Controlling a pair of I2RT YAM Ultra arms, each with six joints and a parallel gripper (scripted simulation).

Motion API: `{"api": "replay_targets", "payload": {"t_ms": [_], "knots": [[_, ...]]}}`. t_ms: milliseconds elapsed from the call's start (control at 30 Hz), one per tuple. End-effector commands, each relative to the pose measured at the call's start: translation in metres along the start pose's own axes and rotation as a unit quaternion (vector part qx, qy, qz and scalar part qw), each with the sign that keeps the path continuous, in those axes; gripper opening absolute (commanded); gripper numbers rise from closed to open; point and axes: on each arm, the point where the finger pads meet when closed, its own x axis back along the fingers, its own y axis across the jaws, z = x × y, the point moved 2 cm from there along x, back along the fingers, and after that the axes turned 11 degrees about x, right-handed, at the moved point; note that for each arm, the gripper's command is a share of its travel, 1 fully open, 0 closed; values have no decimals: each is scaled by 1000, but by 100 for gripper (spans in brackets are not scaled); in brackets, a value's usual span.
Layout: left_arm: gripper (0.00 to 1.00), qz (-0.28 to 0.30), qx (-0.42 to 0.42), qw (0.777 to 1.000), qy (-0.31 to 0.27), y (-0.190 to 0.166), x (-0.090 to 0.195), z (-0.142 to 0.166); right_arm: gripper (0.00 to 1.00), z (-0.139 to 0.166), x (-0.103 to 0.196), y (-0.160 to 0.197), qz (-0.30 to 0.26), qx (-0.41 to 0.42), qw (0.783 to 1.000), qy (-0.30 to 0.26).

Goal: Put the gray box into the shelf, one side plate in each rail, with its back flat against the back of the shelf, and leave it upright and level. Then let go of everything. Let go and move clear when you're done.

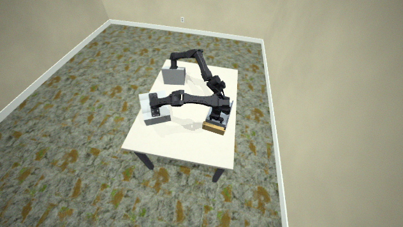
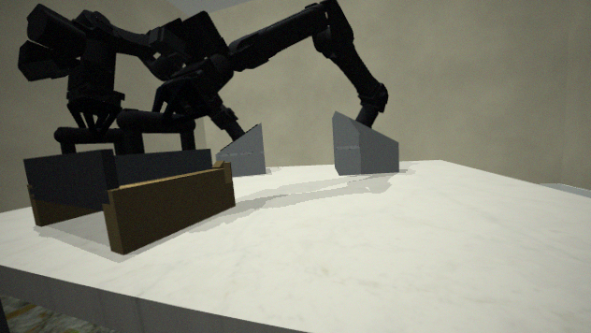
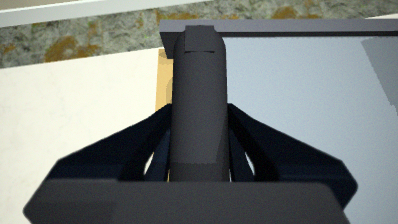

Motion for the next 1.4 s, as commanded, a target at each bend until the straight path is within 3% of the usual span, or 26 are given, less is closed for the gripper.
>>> {"api": "replay_targets", "payload": {"t_ms": [0, 333, 400, 533, 567, 733, 1133, 1200, 1367], "knots": [[14, 22, 35, 995, -87, -15, 34, -84, 14, -43, 56, -6, -21, -22, 995, -92], [14, 20, 28, 996, -81, -18, 29, -77, 14, -42, 54, -6, -21, -22, 995, -91], [14, 17, 21, 997, -72, -20, 20, -63, 14, -43, 52, -6, -21, -22, 995, -91], [14, 21, 34, 995, -88, -14, 32, -84, 14, -43, 51, -6, -21, -22, 995, -91], [100, 21, 34, 995, -87, -14, 32, -84, 100, -42, 51, -5, -21, -21, 996, -90], [100, 15, 15, 998, -65, -18, 18, -56, 100, -35, 34, 3, -20, -10, 997, -68], [100, 18, 22, 997, -73, -16, 27, -74, 100, -35, 38, 2, -19, -9, 997, -68], [100, 12, 23, 998, -59, -11, 31, -47, 100, -27, 57, -7, -12, -16, 998, -63], [100, 17, 29, 997, -70, -10, 49, -48, 100, -26, 74, -6, -13, -15, 998, -62]]}}
